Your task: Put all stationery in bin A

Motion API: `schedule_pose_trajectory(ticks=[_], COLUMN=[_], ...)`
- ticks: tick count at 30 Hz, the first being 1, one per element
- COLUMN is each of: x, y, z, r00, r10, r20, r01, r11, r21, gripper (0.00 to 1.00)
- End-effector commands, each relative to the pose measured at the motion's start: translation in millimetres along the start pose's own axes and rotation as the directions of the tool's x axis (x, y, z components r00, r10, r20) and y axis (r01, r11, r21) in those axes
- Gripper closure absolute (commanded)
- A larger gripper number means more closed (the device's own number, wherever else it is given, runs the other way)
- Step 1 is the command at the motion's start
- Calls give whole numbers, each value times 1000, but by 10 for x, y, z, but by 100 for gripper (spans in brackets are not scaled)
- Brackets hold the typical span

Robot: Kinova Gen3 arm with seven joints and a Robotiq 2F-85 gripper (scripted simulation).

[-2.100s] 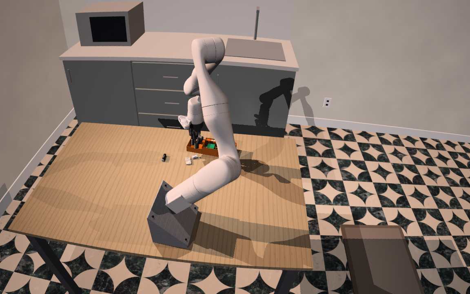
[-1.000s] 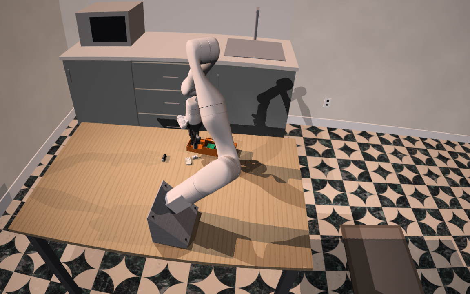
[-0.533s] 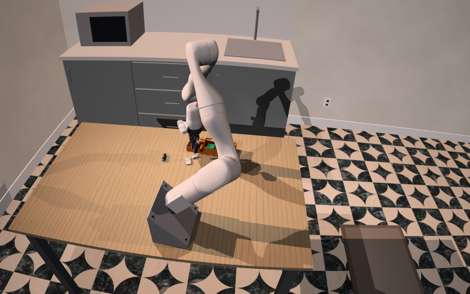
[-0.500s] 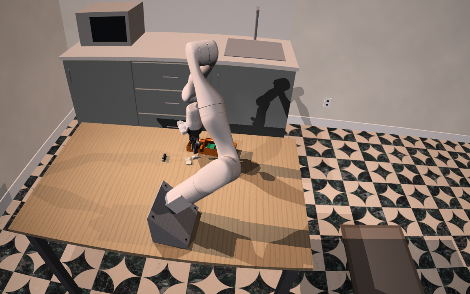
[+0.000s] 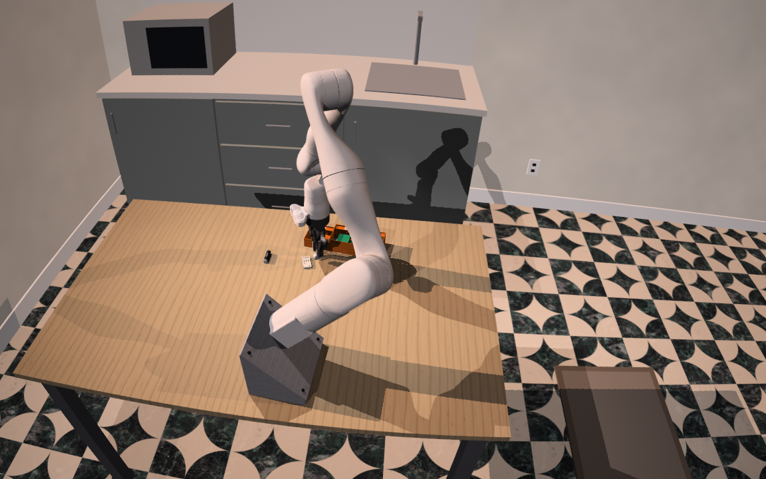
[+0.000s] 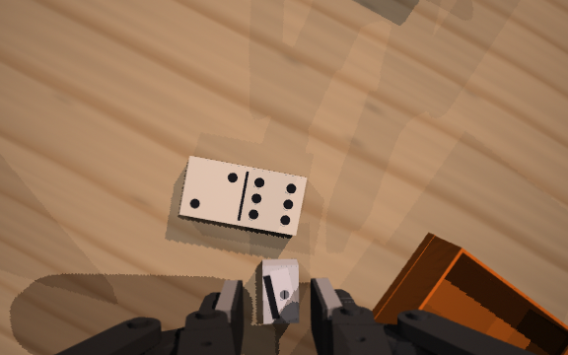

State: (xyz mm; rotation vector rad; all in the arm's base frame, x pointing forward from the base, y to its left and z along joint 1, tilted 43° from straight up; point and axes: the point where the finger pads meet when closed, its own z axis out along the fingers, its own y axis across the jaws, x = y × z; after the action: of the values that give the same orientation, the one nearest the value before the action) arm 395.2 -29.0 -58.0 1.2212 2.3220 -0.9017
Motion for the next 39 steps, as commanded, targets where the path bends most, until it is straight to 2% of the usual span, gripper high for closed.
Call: schedule_pose_trajectory(ticks=[1,5,13,28,29,39], x=[31,38,36,42,25,25], y=[7,17,33,32,22,22], z=[14,10,128,134,125,125], r00=[1000,1000,1000,1000,1000,1000], r10=[3,4,3,5,0,0], r20=[-3,-3,-4,-3,-1,-1], r01=[-3,-4,-3,-5,0,0], r11=[1000,1000,1000,1000,1000,1000], r21=[0,1,-4,-1,0,0], gripper=[70,70,70,70,90,90])
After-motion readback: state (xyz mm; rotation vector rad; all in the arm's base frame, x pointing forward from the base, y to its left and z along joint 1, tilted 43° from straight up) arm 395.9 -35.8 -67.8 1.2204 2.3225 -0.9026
